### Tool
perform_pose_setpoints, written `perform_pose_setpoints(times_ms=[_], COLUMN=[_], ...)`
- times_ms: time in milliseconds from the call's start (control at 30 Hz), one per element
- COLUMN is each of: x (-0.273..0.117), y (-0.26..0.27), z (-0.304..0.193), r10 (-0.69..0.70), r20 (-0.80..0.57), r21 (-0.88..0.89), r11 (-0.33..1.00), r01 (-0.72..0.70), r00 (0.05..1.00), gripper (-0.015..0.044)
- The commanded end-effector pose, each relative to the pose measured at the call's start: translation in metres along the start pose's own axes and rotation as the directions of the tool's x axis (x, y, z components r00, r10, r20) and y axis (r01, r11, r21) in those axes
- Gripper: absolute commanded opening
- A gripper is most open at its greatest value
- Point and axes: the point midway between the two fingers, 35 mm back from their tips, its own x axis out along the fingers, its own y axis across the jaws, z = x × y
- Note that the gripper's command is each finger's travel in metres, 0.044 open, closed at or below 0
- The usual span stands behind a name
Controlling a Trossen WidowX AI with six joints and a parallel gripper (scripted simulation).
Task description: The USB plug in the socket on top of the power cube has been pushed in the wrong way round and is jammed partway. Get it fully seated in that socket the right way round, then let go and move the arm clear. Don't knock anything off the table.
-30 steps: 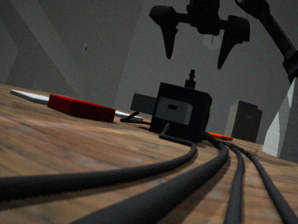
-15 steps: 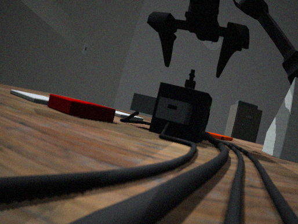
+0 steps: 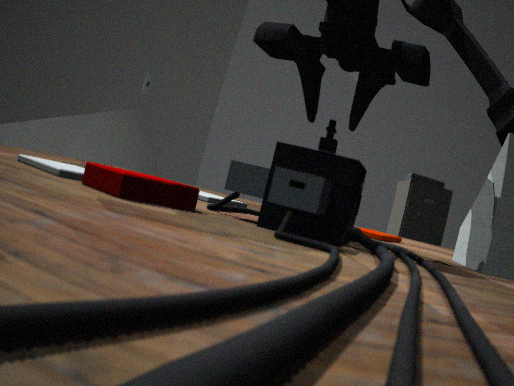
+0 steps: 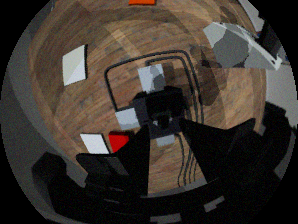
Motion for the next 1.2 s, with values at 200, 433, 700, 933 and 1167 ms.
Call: perform_pose_setpoints(times_ms=[200, 433, 700, 933, 1167], x=[-0.0003, -0.0003, -0.0003, -0.0036, -0.0083], y=[0.0003, 0.0003, 0.0003, 0.0, 0.0], z=[0.0, 0.0, 0.0, 0.0, -0.0001], r10=[0.001, 0.001, 0.001, 0.0, 0.0], r20=[0.0, 0.0, 0.0, 0.0, 0.0], r21=[0.001, 0.001, 0.001, 0.0, 0.0], r11=[1.0, 1.0, 1.0, 1.0, 1.0], r01=[-0.001, -0.001, -0.001, 0.0, 0.0], r00=[1.0, 1.0, 1.0, 1.0, 1.0], gripper=[0.0, 0.0, 0.0, 0.0, 0.0])
